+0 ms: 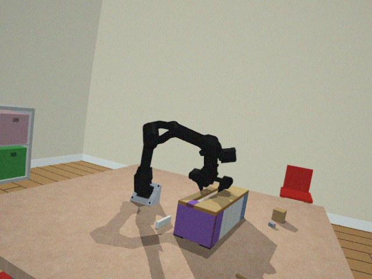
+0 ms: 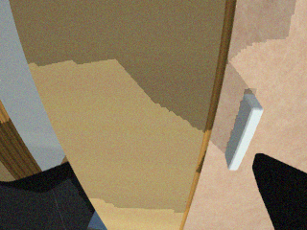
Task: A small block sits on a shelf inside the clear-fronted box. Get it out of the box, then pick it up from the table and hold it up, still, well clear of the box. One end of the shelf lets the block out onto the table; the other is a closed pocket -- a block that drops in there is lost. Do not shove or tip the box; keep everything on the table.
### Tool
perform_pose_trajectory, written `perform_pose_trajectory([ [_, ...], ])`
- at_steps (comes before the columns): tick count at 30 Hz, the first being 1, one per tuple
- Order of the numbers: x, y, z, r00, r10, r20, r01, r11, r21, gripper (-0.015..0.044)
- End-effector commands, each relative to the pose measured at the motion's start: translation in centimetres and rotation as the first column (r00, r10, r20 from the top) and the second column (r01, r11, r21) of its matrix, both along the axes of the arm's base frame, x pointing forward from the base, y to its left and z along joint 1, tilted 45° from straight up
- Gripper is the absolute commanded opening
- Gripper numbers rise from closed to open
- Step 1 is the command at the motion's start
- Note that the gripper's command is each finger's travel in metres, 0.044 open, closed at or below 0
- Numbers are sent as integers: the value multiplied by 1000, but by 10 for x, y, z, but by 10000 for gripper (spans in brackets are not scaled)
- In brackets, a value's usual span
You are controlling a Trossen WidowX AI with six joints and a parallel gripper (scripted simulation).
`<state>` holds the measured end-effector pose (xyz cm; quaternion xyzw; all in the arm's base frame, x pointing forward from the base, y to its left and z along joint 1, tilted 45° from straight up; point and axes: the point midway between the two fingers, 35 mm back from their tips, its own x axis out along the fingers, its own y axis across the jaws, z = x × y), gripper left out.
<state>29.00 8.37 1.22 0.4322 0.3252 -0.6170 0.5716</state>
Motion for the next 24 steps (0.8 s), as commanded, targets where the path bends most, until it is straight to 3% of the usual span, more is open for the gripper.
perform_pose_trajectory([
  [1, 1, 4, -4, 1000, -4, 0, 4, 1000, 3, 400],
  [24, 5, 20, -20, 1000, -4, 1, 4, 1000, 5, 400],
])
